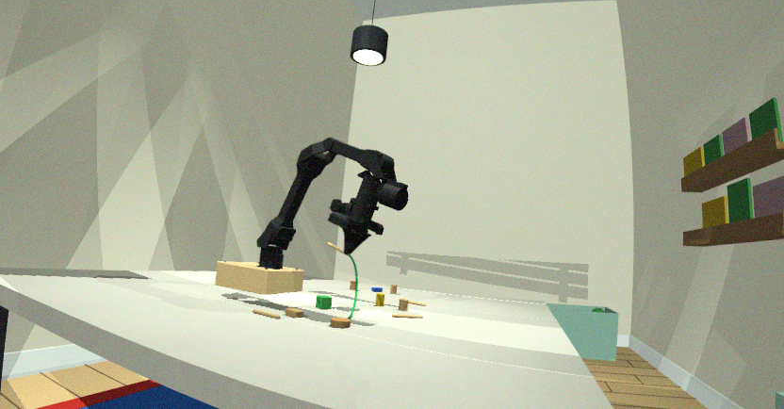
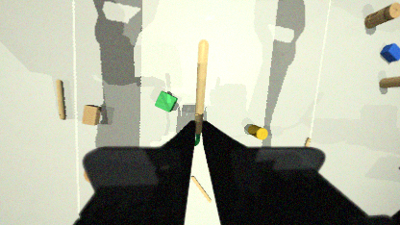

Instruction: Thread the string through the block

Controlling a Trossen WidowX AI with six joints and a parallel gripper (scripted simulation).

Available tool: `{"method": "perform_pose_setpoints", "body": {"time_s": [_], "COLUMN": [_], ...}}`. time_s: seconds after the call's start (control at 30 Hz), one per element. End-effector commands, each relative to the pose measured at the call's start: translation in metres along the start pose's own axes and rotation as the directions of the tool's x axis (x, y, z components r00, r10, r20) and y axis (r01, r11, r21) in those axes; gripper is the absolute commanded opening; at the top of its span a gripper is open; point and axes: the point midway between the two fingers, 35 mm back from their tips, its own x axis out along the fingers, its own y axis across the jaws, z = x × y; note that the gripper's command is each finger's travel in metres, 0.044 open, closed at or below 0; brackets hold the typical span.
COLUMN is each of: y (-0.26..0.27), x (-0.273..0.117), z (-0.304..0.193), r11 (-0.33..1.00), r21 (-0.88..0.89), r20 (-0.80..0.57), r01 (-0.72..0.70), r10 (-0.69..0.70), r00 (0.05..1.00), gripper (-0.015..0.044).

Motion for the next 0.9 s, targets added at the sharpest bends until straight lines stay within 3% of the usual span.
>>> {"method": "perform_pose_setpoints", "body": {"time_s": [0.0,0.2,0.47,0.87], "y": [-0.004,-0.011,-0.012,-0.022], "x": [0.0,-0.003,-0.004,-0.009], "z": [-0.005,-0.013,-0.015,-0.03], "r11": [0.994,0.949,0.933,0.739], "r21": [-0.104,-0.3,-0.342,-0.642], "r20": [0.001,-0.01,-0.015,-0.072], "r01": [-0.035,-0.096,-0.109,-0.204], "r10": [0.035,0.098,0.111,0.207], "r00": [0.999,0.995,0.994,0.976], "gripper": [0.0,0.0,0.0,0.0]}}
